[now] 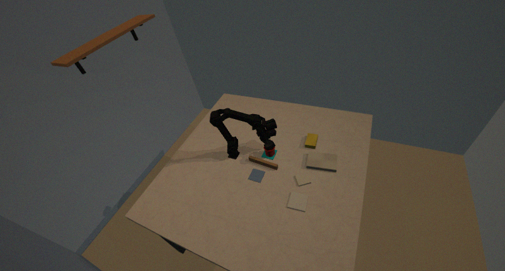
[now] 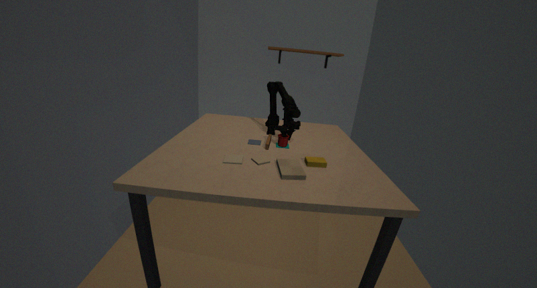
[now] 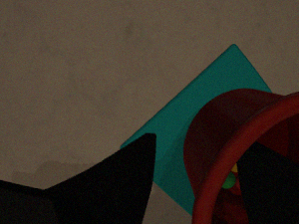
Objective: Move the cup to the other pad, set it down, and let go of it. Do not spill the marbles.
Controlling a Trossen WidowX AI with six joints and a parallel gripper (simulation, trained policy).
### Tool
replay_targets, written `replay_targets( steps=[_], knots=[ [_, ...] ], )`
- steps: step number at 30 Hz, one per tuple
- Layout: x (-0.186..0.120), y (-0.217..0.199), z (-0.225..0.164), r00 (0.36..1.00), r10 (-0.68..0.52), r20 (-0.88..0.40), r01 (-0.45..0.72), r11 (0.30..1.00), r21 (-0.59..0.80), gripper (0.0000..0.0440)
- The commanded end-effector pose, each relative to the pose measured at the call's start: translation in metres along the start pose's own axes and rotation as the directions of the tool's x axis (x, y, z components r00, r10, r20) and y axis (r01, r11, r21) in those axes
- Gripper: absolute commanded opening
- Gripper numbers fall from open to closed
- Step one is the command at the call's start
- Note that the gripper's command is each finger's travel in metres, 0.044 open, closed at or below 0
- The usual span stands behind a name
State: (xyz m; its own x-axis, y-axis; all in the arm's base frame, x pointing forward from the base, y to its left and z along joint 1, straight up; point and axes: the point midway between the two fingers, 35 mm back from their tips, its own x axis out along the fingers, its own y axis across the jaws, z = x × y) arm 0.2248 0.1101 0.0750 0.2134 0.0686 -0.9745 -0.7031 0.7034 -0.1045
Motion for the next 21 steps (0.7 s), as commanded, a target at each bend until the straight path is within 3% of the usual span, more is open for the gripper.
replay_targets(
  steps=[1, 21],
  knots=[
    [-0.005, 0.002, -0.002, 1.000, 0.010, 0.028, -0.010, 1.000, 0.004, 0.0187],
    [-0.043, 0.002, 0.000, 0.985, -0.003, 0.170, -0.001, 1.000, 0.021, 0.0307]
  ],
)
